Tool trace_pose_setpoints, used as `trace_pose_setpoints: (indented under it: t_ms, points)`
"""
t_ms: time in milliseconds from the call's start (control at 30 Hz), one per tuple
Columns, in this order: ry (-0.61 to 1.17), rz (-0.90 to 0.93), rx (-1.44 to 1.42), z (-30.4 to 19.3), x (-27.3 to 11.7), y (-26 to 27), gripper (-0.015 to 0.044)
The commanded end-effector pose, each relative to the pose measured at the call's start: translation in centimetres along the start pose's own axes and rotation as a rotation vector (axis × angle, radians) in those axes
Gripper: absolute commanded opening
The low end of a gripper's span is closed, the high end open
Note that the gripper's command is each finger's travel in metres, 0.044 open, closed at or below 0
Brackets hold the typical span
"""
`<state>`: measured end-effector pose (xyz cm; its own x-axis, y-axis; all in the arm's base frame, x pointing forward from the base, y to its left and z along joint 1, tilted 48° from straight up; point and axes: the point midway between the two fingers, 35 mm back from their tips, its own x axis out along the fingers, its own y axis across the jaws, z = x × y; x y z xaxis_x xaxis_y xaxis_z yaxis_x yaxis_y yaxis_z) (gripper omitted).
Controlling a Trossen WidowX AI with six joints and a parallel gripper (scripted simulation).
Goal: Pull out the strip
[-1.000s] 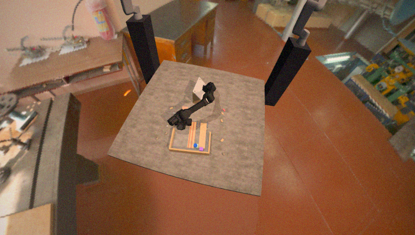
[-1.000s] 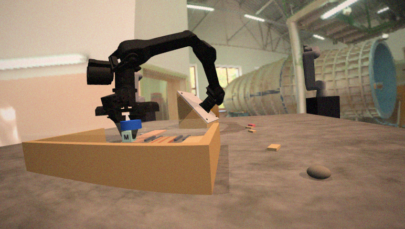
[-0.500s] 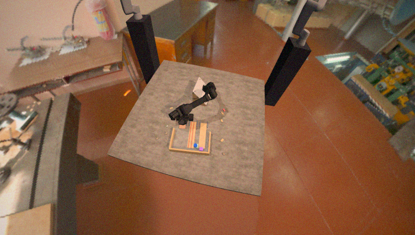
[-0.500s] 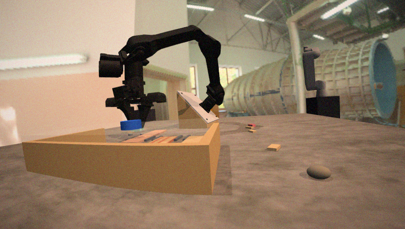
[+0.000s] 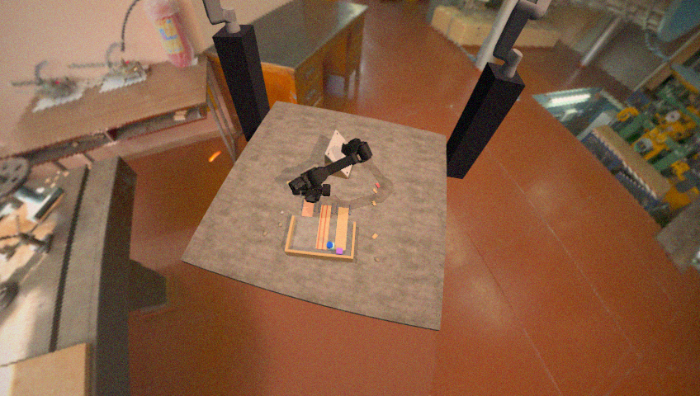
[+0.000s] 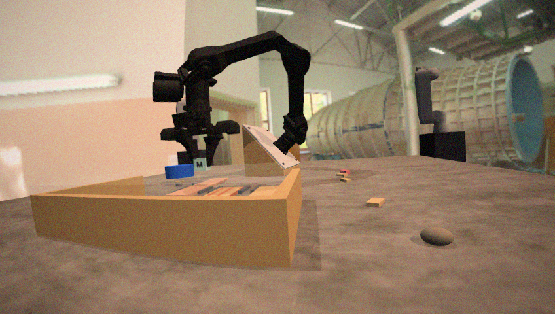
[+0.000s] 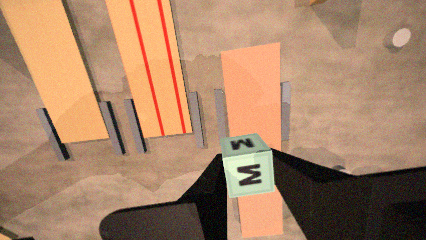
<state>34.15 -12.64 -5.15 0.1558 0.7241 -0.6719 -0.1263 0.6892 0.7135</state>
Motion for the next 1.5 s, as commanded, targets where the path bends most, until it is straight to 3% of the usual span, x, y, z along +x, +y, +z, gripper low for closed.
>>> trace_pose_setpoints:
  t_ms: [0,533,833,1467]
  points:
    - [-0.003,-0.008,-0.010,-0.9,-0.3,0.6,0.0000]
    - [-0.001,-0.006,-0.007,-5.6,-0.1,2.9,0.0000]
    - [0.000,-0.008,-0.007,-5.7,-3.6,2.9,0.0000]
    - [0.000,-0.008,-0.007,-5.7,-3.7,2.9,0.0000]
